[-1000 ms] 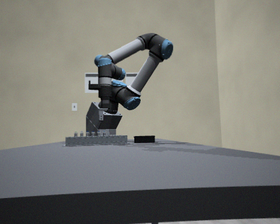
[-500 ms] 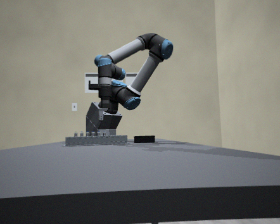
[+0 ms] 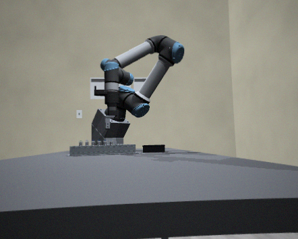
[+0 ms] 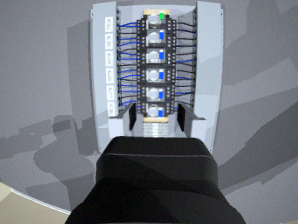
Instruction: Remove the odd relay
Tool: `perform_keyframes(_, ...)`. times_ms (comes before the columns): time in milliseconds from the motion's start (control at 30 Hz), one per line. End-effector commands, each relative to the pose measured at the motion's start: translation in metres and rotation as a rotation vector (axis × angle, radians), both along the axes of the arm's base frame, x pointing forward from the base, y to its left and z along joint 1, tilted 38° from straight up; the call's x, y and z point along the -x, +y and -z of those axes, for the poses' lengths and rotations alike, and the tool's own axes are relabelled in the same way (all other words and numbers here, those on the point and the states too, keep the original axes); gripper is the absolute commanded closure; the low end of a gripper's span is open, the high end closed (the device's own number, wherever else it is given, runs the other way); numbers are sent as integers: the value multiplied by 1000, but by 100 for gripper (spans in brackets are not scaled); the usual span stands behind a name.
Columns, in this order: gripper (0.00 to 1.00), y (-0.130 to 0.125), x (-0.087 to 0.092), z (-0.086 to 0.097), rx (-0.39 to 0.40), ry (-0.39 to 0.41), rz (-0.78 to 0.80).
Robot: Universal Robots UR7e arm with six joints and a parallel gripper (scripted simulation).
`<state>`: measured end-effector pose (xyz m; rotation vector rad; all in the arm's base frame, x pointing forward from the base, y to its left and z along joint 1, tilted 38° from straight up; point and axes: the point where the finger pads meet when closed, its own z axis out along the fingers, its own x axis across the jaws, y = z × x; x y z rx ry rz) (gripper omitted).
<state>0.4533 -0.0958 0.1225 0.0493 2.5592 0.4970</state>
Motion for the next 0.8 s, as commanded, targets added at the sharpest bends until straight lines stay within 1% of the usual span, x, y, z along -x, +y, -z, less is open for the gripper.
perform_keyframes(0, 2, 0, 0, 0, 1, -1, 0)
perform_keyframes(167, 2, -6, -1, 2, 1, -1, 0)
perform_keyframes(300, 2, -19, -2, 8, 1, -1, 0)
perform_keyframes(367, 2, -19, -2, 8, 1, -1, 0)
perform_keyframes(767, 2, -84, -9, 36, 1, -1, 0)
